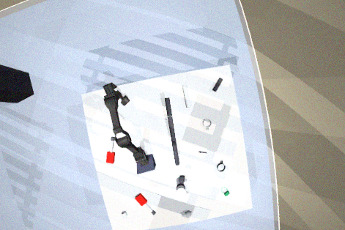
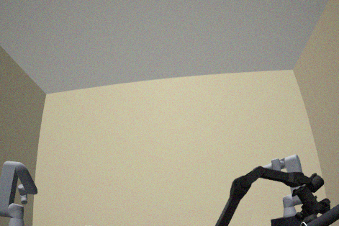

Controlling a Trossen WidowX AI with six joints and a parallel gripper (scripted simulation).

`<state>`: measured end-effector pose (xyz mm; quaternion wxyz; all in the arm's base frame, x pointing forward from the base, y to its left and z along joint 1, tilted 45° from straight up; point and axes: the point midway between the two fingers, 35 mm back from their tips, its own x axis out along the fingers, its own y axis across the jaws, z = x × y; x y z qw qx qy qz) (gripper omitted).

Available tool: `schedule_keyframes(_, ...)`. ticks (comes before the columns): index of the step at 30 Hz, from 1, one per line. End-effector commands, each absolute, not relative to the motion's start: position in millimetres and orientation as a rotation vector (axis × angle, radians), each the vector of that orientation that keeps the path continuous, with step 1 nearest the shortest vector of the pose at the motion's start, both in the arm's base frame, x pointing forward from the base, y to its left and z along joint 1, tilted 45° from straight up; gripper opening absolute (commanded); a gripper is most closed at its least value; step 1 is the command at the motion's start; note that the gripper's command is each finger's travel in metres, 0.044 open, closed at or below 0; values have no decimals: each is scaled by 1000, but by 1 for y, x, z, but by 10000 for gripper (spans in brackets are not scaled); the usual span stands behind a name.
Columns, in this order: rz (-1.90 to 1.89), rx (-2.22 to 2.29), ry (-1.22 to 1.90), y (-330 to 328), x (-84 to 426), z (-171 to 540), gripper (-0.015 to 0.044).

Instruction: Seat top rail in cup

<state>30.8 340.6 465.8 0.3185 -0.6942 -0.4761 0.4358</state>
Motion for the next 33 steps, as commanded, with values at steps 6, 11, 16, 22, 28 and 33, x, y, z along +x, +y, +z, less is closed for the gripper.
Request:
schedule_keyframes(6,1009,-1827,-894,302,135,458,440)
schedule_keyframes(11,923,-1815,-715,270,183,453,440)
schedule_keyframes(16,821,-1788,-531,228,228,446,440)
schedule_keyframes(22,665,-1775,-333,169,268,438,440)
schedule_keyframes(28,565,-1647,-48,104,308,410,440)
schedule_keyframes(33,620,-1439,219,58,335,359,440)
